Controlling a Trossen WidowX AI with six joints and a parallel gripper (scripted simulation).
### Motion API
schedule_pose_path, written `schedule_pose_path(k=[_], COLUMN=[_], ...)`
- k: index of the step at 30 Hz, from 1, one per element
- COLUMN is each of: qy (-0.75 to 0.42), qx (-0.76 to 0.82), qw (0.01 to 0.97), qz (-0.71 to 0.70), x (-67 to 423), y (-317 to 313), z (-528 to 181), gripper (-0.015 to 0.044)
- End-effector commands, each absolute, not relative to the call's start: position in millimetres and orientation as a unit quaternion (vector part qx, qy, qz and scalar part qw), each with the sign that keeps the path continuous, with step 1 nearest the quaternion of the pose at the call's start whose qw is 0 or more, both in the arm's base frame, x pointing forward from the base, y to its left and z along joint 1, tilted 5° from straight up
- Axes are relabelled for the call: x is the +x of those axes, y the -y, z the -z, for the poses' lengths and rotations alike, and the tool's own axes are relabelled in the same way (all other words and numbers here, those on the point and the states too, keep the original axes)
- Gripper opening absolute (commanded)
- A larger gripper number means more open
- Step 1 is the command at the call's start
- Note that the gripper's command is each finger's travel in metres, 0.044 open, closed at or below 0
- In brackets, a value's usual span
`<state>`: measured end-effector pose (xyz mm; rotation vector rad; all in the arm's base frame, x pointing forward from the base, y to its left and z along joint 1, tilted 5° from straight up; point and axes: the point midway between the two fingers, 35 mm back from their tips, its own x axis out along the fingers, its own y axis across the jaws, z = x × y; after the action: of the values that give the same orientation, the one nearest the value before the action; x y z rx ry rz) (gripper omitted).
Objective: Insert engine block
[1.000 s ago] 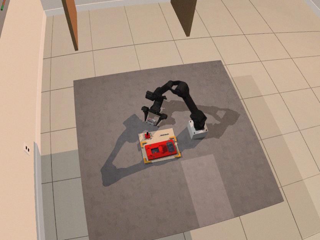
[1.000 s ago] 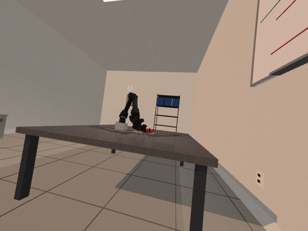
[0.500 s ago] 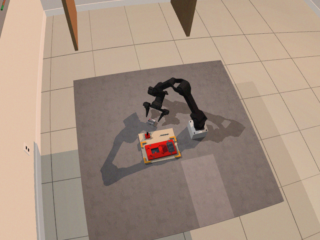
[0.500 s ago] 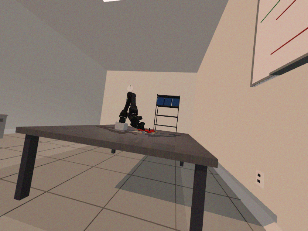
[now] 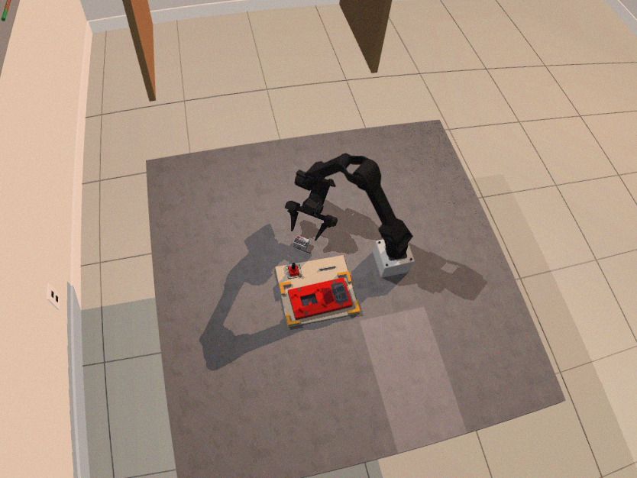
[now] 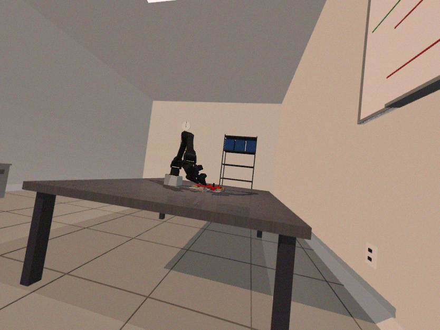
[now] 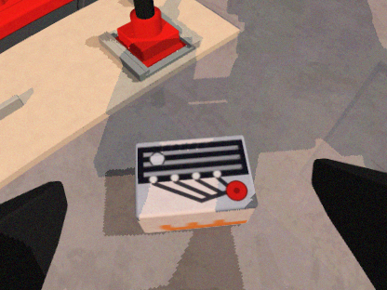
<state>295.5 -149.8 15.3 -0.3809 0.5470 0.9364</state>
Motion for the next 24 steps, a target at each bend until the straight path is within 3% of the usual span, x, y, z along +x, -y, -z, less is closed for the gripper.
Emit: schedule_pose_path(k=[1,11,24], qy=[-0.259,-0.268,-0.435], qx=[-0.179,-0.173,-0.057], qw=[0.840,0.839,0.813], qz=[-0.442,-0.441,-0.382], x=[296,296,297], y=[150,149,137], z=[-15,-15,-13], gripper=[0.0440,0.0440,0.0440])
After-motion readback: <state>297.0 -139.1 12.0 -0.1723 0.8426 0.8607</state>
